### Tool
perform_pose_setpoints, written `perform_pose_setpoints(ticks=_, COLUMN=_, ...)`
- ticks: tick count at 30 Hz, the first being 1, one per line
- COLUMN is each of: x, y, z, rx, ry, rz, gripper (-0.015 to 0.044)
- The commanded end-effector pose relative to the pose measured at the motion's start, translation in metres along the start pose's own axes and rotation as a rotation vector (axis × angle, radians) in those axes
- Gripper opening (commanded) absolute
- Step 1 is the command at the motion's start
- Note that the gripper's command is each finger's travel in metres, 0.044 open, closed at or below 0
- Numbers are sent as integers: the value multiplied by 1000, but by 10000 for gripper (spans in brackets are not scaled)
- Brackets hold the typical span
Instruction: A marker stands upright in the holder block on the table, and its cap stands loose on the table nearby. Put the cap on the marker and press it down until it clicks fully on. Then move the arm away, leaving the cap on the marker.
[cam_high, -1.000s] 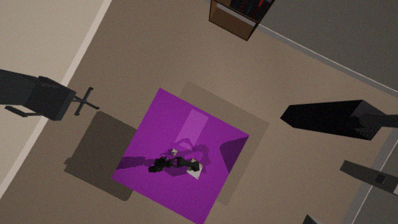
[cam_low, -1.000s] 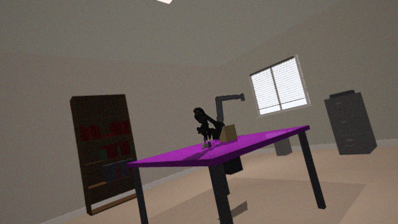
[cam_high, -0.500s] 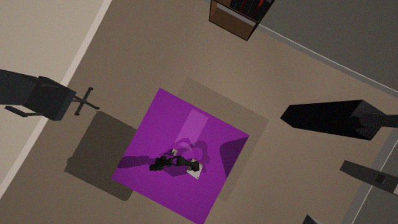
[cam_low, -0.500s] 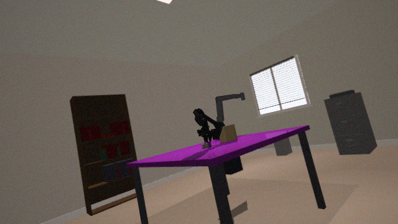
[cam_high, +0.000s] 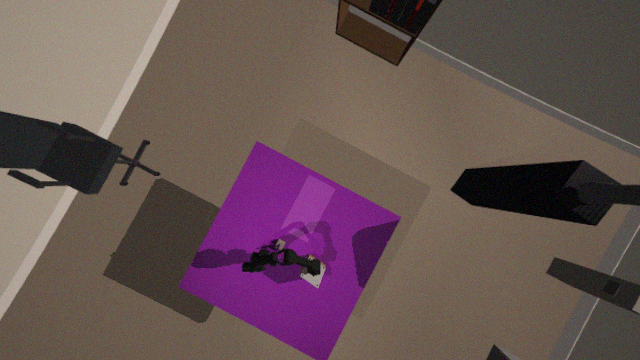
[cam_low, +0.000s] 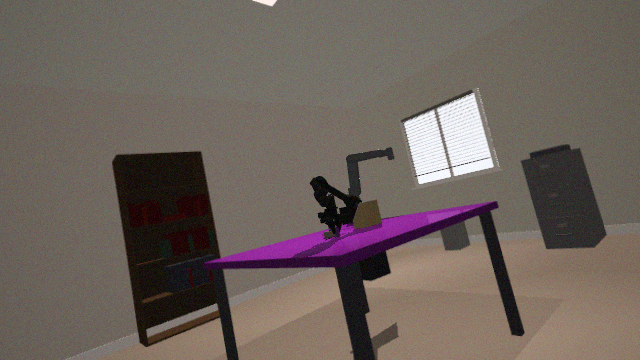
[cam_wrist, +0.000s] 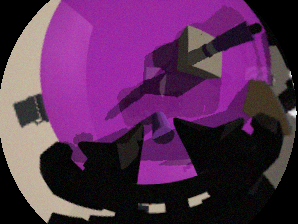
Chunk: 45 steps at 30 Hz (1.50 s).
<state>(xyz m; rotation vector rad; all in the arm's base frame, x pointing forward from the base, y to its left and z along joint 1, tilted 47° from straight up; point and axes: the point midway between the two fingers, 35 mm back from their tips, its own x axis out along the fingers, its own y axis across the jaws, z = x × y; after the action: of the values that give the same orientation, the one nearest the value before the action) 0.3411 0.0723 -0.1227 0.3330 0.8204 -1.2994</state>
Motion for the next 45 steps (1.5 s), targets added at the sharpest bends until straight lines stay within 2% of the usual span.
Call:
perform_pose_setpoints(ticks=1, x=7, y=-2, z=-1, rx=-9, ry=-5, rz=-7, gripper=231)
perform_pose_setpoints(ticks=2, x=7, y=-2, z=-1, rx=-9, ry=-5, rz=-7, gripper=231)
perform_pose_setpoints(ticks=6, x=7, y=-2, z=-2, rx=-9, ry=-5, rz=-7, gripper=126)
perform_pose_setpoints(ticks=15, x=7, y=-2, z=-2, rx=-9, ry=-5, rz=-7, gripper=66)
perform_pose_setpoints(ticks=18, x=2, y=-1, z=-2, rx=-9, ry=-4, rz=-7, gripper=0)
perform_pose_setpoints(ticks=33, x=-52, y=-1, z=-2, rx=-10, ry=-2, rz=-6, gripper=0)
perform_pose_setpoints(ticks=45, x=-68, y=-12, z=17, rx=-10, ry=-3, rz=-7, gripper=0)
